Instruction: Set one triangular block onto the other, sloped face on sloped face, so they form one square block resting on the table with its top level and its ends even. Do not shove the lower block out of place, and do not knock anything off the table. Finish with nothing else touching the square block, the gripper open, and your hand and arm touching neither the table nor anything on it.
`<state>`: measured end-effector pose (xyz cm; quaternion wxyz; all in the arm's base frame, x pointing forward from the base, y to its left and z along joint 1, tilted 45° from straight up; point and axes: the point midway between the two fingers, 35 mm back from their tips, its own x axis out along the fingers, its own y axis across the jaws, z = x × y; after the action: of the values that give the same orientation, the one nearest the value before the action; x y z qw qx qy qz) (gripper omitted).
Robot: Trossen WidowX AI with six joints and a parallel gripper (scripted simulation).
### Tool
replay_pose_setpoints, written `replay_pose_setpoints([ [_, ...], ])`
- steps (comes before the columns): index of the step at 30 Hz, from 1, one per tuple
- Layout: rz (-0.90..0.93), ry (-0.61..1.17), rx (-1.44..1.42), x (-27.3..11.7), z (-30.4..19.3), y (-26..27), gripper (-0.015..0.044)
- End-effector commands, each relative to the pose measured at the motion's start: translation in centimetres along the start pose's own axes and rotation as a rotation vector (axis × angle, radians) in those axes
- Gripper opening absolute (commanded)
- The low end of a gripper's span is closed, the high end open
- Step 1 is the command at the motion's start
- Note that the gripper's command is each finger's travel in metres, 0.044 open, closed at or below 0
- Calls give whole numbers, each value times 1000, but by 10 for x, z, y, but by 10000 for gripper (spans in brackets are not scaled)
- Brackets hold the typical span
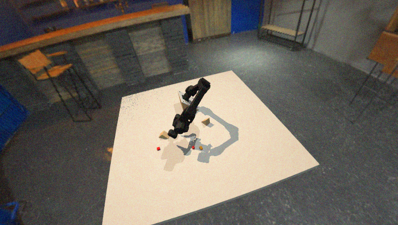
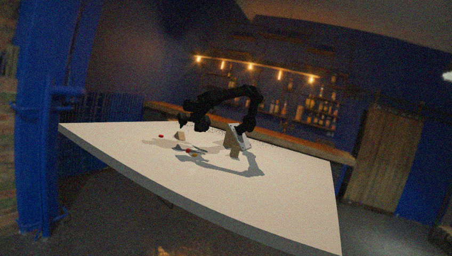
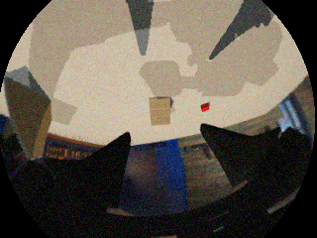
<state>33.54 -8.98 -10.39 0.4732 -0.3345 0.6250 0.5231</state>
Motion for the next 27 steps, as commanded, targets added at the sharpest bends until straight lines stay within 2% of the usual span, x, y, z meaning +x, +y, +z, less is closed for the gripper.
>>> replay_pose_setpoints([
  [1,-17,47,32,0,-5,1,440],
  [6,-17,47,32,8,-6,0,440],
  [14,-16,47,32,97,-8,1,440],
  [27,-17,47,32,100,-10,0,440],
])
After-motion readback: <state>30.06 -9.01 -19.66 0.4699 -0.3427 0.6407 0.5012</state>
